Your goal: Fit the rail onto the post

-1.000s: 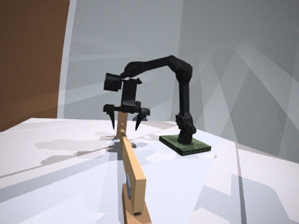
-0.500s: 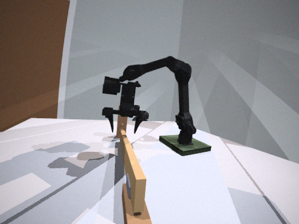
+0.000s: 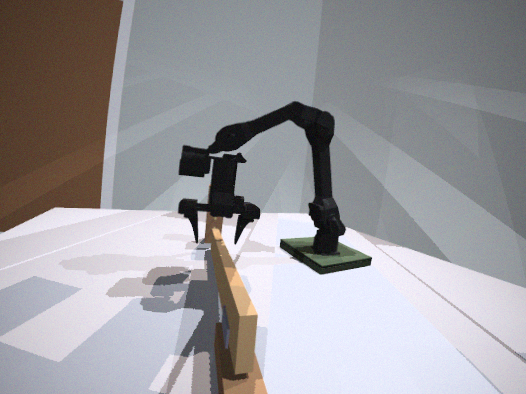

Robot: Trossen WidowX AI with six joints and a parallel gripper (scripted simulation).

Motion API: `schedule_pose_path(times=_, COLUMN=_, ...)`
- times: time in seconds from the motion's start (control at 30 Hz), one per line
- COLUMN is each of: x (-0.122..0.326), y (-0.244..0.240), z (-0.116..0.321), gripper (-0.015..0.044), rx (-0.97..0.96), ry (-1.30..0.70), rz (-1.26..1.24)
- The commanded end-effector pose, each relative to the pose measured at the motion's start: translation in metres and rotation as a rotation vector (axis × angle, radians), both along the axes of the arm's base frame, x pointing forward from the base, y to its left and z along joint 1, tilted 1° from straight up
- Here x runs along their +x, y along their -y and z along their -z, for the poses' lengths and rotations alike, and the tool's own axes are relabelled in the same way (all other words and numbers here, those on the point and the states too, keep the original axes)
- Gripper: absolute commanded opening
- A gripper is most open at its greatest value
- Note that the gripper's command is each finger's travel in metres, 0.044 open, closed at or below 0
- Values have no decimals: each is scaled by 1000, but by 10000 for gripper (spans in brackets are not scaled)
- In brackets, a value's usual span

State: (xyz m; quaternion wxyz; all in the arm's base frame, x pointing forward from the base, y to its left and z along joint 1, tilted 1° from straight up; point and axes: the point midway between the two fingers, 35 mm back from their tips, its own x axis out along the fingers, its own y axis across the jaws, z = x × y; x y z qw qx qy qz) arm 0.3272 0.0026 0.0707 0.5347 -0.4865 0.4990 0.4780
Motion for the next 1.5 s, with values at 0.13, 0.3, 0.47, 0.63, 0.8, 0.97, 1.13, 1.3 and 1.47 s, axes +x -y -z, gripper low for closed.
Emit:
schedule_pose_path(times=0.13, x=-1, y=0, z=16, gripper=440, rx=-4, ry=-13, rz=-3)
schedule_pose_path(times=0.3, x=-2, y=0, z=24, gripper=440, rx=-4, ry=-13, rz=-4)
schedule_pose_path(times=0.47, x=-2, y=0, z=31, gripper=440, rx=-4, ry=-13, rz=-5)
schedule_pose_path(times=0.63, x=-2, y=0, z=34, gripper=387, rx=-4, ry=-13, rz=-5)
schedule_pose_path(times=0.8, x=-2, y=0, z=34, gripper=256, rx=-4, ry=-13, rz=-5)
schedule_pose_path(times=0.97, x=-2, y=0, z=34, gripper=125, rx=-4, ry=-13, rz=-5)
schedule_pose_path(times=1.13, x=-2, y=0, z=34, gripper=53, rx=-4, ry=-13, rz=-5)
schedule_pose_path(times=1.3, x=-2, y=0, z=34, gripper=0, rx=-4, ry=-13, rz=-5)
schedule_pose_path(times=1.47, x=-2, y=0, z=34, gripper=0, rx=-4, ry=-13, rz=-5)
